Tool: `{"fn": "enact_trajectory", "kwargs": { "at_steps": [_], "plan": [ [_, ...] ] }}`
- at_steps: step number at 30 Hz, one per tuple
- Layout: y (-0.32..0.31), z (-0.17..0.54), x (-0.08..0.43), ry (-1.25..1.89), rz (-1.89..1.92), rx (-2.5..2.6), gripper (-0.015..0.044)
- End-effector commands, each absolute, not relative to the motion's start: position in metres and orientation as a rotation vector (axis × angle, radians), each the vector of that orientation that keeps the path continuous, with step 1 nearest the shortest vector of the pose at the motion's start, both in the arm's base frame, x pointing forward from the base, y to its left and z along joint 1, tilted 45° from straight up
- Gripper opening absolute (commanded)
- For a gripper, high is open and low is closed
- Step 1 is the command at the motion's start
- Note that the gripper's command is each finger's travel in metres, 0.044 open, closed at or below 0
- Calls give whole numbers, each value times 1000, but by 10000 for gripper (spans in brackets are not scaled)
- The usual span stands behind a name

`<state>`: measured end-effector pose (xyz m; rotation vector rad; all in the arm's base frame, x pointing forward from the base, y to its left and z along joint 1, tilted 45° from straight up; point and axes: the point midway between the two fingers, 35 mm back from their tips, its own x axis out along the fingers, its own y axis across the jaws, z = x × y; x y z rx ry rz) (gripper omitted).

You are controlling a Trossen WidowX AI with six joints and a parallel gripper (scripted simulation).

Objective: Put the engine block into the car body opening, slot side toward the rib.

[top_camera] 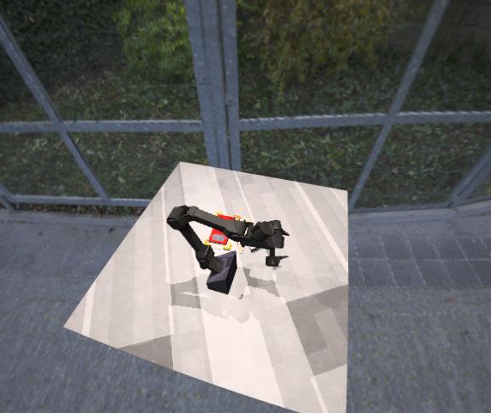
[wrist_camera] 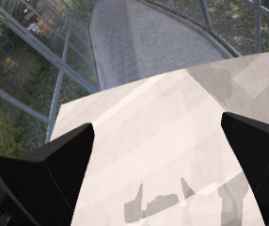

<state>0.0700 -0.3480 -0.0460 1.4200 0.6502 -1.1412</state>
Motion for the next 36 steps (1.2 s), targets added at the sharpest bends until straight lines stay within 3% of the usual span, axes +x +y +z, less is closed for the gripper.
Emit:
{"fn": "enact_trajectory", "kwargs": {
  "at_steps": [1, 36],
  "plan": [
    [-339, -53, 84, 744, -1048, 1363, 440],
    [-233, -78, 181, 1259, -39, 697, 440]
  ]
}}
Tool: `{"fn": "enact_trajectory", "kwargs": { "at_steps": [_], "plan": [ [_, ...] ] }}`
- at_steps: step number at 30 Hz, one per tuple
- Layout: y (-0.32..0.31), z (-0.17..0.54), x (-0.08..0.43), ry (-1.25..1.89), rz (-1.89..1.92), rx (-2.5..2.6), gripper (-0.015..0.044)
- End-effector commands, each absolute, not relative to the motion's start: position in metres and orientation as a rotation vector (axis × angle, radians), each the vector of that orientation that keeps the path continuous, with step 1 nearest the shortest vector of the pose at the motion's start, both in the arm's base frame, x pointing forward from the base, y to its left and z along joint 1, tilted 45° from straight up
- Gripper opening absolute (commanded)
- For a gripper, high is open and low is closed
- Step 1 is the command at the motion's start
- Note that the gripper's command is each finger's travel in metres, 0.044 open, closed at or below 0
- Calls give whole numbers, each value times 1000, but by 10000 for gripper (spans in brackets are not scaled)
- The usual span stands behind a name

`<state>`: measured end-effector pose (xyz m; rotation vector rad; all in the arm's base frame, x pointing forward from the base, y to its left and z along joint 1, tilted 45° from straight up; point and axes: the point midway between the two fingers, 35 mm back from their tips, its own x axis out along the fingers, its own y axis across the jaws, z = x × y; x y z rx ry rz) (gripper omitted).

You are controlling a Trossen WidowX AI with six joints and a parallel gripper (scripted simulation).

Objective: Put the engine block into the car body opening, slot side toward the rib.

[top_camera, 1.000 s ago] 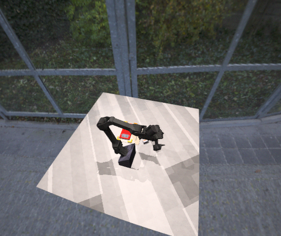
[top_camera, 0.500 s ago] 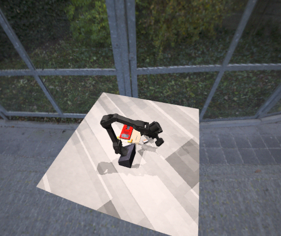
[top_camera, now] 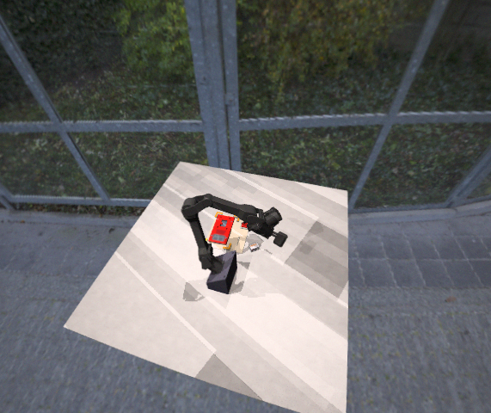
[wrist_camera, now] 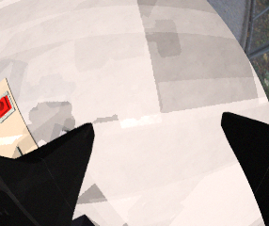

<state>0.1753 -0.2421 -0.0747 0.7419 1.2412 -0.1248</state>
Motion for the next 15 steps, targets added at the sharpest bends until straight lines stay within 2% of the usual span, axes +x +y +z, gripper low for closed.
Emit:
{"fn": "enact_trajectory", "kwargs": {
  "at_steps": [1, 15],
  "plan": [
    [-229, -78, 184, 1264, -8, 678, 440],
    [-179, -79, 207, 1284, 433, 411, 440]
  ]
}}
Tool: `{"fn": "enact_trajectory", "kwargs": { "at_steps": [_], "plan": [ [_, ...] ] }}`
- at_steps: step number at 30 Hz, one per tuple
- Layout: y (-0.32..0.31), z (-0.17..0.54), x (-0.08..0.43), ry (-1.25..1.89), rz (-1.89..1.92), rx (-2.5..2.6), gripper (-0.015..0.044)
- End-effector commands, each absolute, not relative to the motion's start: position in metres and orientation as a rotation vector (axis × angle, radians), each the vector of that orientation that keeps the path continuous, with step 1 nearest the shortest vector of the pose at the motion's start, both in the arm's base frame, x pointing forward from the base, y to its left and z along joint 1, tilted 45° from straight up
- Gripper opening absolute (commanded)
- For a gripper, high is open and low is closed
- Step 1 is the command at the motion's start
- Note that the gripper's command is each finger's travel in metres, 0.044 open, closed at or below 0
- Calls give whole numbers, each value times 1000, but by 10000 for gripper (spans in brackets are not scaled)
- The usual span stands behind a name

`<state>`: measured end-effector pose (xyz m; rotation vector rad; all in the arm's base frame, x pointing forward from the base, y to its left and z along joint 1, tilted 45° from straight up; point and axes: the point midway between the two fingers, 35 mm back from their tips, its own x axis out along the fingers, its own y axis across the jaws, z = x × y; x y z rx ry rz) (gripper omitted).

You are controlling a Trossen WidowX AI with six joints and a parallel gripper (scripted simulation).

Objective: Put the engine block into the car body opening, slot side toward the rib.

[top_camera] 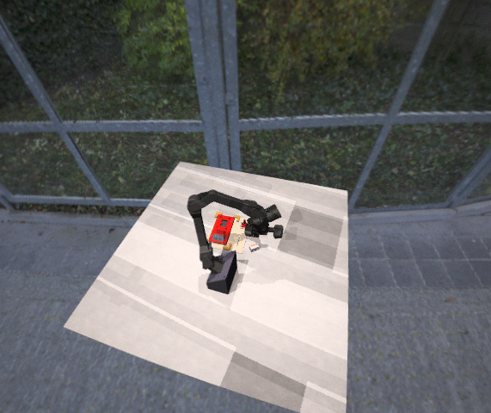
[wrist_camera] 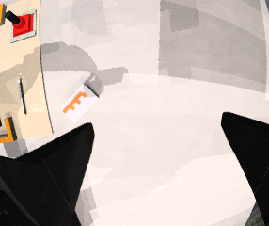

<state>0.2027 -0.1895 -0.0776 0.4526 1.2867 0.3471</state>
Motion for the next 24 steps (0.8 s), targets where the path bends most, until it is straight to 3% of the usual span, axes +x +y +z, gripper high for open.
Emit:
{"fn": "enact_trajectory", "kwargs": {
  "at_steps": [1, 24],
  "plan": [
    [-176, -79, 208, 1281, 464, 393, 440],
    [-107, -76, 221, 1151, 1026, 79, 440]
  ]
}}
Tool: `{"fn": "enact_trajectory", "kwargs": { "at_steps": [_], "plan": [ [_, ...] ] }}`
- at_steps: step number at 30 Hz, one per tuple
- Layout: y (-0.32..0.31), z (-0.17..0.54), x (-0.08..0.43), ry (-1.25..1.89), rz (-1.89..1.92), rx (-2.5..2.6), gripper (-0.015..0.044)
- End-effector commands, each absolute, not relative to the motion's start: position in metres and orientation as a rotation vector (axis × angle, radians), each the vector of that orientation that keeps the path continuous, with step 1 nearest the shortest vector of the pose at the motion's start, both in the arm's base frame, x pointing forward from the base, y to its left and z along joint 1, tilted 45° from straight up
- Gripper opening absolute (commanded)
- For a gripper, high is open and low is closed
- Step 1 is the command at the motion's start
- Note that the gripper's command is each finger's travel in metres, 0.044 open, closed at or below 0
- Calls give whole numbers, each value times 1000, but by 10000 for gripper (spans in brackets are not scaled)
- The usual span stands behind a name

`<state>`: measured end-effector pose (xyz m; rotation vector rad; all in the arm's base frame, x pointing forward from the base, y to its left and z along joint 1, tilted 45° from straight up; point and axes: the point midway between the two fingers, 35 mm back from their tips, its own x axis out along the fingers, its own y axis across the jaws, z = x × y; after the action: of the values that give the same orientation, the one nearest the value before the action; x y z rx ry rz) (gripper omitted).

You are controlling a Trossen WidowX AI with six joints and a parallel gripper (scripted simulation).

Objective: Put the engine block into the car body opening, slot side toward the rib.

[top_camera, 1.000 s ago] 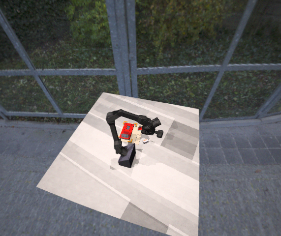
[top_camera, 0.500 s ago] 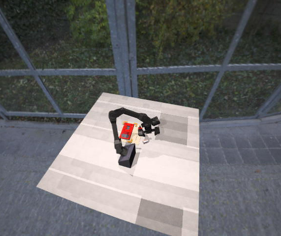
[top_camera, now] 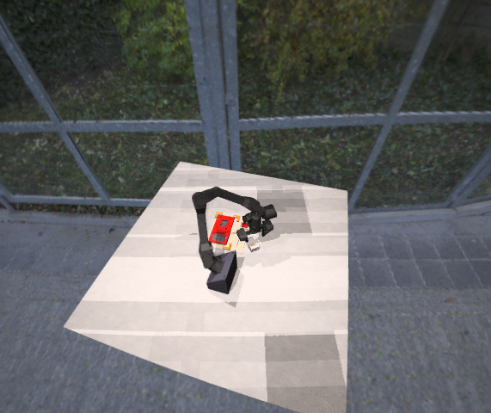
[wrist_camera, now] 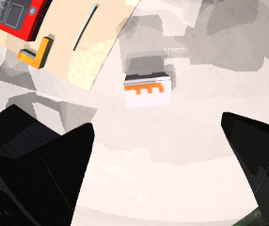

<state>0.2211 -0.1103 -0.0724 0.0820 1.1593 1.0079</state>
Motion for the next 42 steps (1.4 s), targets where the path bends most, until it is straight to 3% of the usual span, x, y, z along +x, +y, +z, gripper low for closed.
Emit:
{"fn": "enact_trajectory", "kwargs": {
  "at_steps": [1, 42],
  "plan": [
    [-101, -82, 222, 1151, 1026, 79, 440],
    [-44, -135, 223, 1148, 1028, 82, 440]
  ]
}}
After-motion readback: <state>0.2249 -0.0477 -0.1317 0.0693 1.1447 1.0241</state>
